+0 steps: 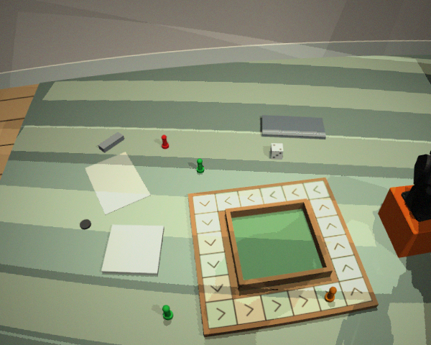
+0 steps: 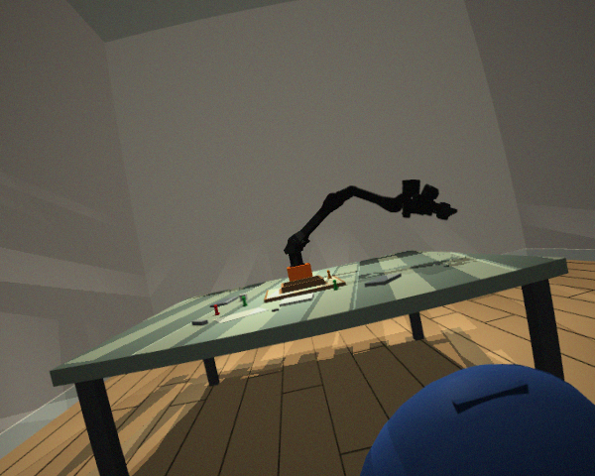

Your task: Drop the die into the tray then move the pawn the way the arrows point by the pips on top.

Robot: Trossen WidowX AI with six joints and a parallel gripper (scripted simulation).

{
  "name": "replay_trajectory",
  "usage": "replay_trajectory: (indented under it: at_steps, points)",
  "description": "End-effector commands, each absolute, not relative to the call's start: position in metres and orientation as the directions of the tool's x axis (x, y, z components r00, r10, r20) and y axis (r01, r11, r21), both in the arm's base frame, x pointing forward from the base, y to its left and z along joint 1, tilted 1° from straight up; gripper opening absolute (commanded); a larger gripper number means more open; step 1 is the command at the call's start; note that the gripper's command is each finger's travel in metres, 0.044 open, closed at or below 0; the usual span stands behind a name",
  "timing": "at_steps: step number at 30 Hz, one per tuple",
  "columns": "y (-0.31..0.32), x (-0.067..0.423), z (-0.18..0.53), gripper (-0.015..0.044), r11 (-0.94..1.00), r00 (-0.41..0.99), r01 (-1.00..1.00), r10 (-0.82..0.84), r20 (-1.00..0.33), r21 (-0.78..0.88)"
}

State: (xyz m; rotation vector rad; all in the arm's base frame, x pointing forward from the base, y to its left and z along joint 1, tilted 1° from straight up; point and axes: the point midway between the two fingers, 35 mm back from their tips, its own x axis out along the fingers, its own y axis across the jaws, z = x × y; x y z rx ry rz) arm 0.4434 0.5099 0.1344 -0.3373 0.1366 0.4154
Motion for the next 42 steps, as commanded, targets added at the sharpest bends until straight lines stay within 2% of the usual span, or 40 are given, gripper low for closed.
replay_trajectory:
  at_steps: [1,5,15,23,33,42]
  points:
    - [0.509,0.444,0.134,0.0374,0.86,0.907,-0.416,0.37,-0.2,-0.294]
    - [0.483,0.465,0.128,0.0275,0.858,0.913,-0.396,0.33,-0.24,-0.327]
    - [0.335,0.543,0.099,0.0275,0.836,0.9,-0.316,0.113,-0.422,-0.449]
    - [0.196,0.571,0.077,0.0275,0.819,0.826,-0.276,-0.065,-0.559,-0.504]
    - [0.025,0.551,0.052,0.0275,0.833,0.65,-0.244,-0.239,-0.721,-0.496]
    - [-0.119,0.476,0.032,0.0275,0.897,0.417,-0.175,-0.306,-0.856,-0.405]
